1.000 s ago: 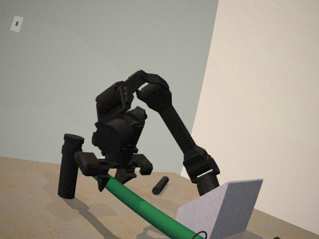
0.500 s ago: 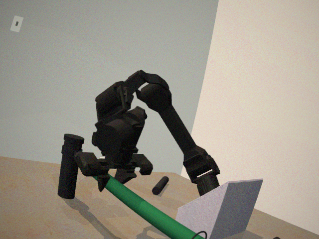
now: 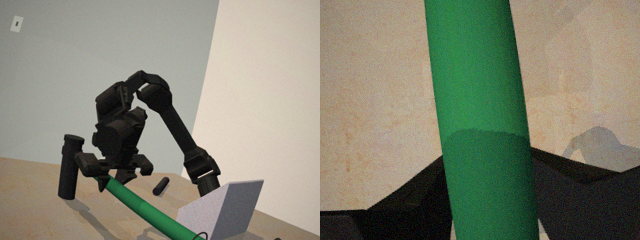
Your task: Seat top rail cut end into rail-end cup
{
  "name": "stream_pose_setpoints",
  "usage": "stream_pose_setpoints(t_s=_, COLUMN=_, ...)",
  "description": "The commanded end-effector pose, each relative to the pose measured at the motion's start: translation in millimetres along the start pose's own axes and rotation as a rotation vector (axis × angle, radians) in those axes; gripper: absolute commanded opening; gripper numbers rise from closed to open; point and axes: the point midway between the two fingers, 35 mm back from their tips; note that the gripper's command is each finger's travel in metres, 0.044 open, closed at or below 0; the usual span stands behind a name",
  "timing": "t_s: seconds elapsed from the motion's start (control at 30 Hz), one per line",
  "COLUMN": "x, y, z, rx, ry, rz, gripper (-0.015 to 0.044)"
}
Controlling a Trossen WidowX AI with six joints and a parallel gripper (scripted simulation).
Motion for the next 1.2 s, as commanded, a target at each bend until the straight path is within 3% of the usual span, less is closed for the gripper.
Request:
stream_pose_setpoints(t_s=0.0, x=-8.0, y=2.4, z=-1.3, rx=0.001, ry=0.003, rz=0.021, gripper=0.0000)
stream_pose_setpoints(t_s=1.17, x=-0.1, y=0.8, z=3.5, rx=-0.001, ry=-0.002, rz=-0.003, gripper=0.0000)
Point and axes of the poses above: the point midway between the two fingers, 35 mm back from their tips, its own x axis out along the fingers, its own y axis across the jaws, z = x × y, and after that the axes turned 4 degrees about x, right-handed
